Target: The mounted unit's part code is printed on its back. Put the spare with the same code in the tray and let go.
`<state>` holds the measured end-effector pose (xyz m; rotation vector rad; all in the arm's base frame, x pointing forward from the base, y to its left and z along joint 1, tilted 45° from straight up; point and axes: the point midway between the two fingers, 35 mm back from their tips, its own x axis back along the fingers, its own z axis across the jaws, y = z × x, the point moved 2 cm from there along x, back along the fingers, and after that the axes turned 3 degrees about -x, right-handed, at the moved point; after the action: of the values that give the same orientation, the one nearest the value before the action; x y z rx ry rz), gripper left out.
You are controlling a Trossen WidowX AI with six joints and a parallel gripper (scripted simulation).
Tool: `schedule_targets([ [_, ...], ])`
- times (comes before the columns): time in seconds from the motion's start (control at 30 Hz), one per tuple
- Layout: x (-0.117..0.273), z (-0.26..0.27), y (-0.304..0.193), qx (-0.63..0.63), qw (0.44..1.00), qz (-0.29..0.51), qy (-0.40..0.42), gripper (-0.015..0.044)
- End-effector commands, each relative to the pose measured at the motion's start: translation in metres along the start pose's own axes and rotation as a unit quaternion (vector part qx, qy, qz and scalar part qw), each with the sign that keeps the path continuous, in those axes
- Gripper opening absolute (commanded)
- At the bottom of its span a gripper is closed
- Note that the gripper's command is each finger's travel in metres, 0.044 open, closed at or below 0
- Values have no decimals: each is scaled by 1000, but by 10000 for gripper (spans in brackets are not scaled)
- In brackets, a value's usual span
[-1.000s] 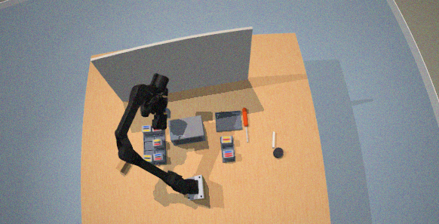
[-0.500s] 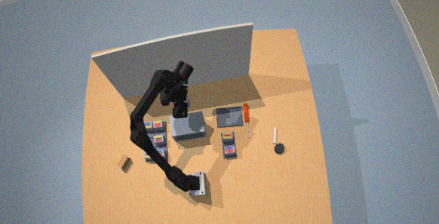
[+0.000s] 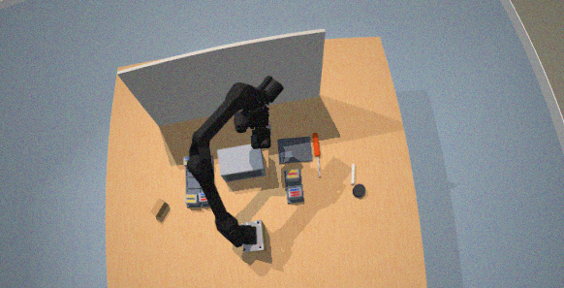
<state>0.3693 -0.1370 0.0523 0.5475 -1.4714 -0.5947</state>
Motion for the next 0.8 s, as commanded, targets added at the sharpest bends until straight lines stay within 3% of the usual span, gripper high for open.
schedule_targets([
  [0.0, -5, 2, -30, 5, 1000, -2, 4, 0],
  [0.4, -21, 16, -104, 15, 1000, -14, 8, 0],
  [0.77, -25, 17, -108, 15, 1000, -15, 8, 0],
])
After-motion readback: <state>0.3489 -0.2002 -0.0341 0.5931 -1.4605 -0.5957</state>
